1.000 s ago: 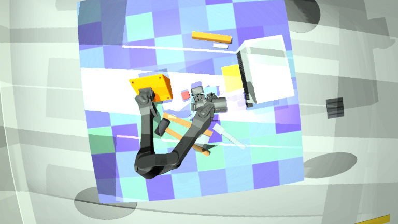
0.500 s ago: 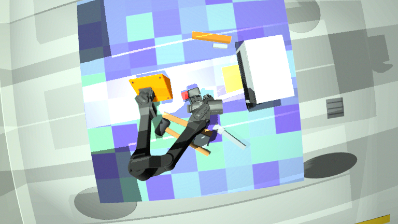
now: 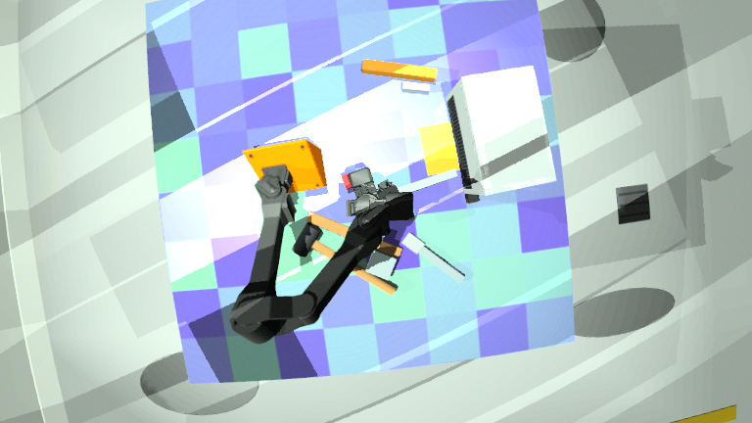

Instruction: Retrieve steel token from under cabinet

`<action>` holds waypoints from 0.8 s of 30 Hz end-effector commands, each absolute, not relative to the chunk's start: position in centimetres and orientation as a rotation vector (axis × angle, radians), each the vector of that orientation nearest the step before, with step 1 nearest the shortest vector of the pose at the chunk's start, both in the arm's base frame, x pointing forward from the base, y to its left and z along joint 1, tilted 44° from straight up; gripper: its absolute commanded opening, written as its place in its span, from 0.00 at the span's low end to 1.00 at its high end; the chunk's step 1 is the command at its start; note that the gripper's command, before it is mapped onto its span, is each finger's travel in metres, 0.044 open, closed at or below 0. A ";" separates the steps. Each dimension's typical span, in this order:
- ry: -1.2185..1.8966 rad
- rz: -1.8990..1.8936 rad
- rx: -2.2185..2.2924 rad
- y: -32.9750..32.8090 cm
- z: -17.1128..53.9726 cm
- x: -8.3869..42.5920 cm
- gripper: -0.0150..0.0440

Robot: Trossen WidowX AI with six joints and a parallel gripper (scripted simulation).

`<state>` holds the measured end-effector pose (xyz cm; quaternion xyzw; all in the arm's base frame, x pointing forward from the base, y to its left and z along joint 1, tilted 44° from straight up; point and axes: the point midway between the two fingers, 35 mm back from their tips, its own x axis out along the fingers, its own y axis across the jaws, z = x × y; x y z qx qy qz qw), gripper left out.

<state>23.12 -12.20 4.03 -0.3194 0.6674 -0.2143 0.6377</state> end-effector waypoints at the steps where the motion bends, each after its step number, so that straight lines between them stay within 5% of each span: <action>1: 1.529 -0.485 -0.732 -12.3 4.0 22.6 0.25; 13: 1.528 -0.486 -0.732 -12.3 4.4 22.6 0.25; 20: 1.528 -0.488 -0.730 -12.3 4.3 22.6 0.57; 24: 1.528 -0.488 -0.730 -12.3 4.3 22.6 0.64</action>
